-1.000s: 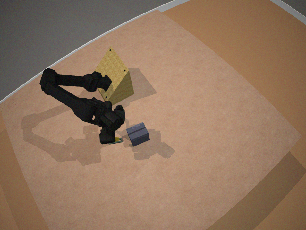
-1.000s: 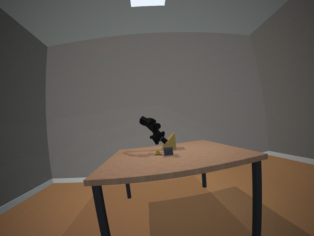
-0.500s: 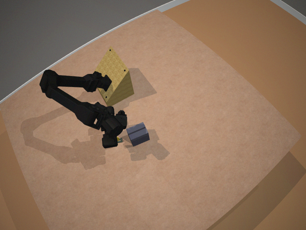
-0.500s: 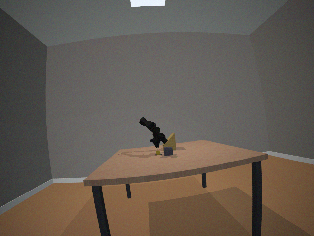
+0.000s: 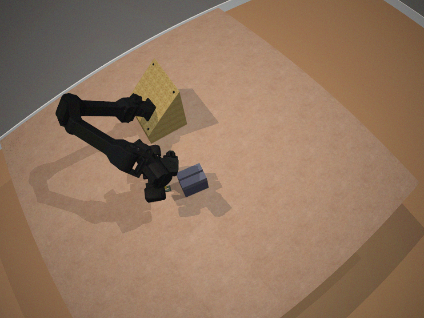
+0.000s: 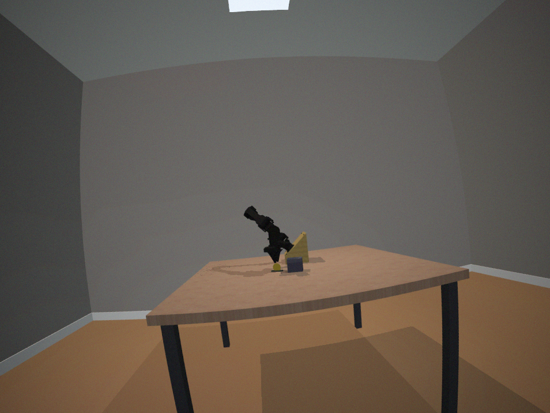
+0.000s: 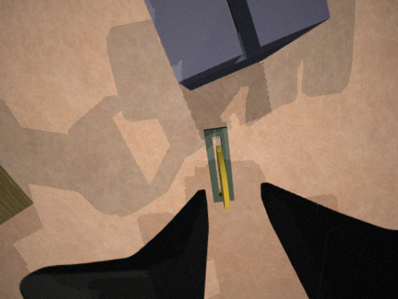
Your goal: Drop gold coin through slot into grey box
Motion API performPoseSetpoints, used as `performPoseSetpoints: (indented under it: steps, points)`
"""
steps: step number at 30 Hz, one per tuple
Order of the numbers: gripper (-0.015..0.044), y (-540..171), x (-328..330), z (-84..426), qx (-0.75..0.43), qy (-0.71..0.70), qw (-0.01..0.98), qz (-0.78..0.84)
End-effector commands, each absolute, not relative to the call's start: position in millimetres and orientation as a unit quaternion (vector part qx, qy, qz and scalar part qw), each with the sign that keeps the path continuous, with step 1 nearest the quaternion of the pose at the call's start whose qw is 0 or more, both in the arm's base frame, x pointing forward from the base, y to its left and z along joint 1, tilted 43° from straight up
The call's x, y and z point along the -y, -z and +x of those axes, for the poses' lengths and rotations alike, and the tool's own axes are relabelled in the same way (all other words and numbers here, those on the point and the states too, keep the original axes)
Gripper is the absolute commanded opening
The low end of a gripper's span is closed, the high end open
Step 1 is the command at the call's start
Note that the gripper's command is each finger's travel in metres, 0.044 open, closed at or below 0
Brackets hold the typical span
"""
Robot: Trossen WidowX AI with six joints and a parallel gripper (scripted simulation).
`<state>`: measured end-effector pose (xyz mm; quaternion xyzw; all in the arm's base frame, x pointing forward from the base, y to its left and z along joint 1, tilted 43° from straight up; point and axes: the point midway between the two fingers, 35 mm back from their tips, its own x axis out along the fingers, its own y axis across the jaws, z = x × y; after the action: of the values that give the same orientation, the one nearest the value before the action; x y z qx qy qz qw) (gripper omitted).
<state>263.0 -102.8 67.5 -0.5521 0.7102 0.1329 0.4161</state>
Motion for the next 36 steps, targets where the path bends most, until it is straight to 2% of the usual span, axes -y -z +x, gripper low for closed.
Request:
performPoseSetpoints:
  steps: [1,26,31,36]
  points:
    - [0.0161,-60,109,259,-0.714,-0.134,0.41,-0.552]
    - [0.0161,-35,134,256,-0.714,-0.133,0.409,-0.552]
    - [0.0029,-35,134,256,-0.714,-0.133,0.409,-0.552]
    - [0.0,-35,134,256,-0.714,-0.133,0.409,-0.552]
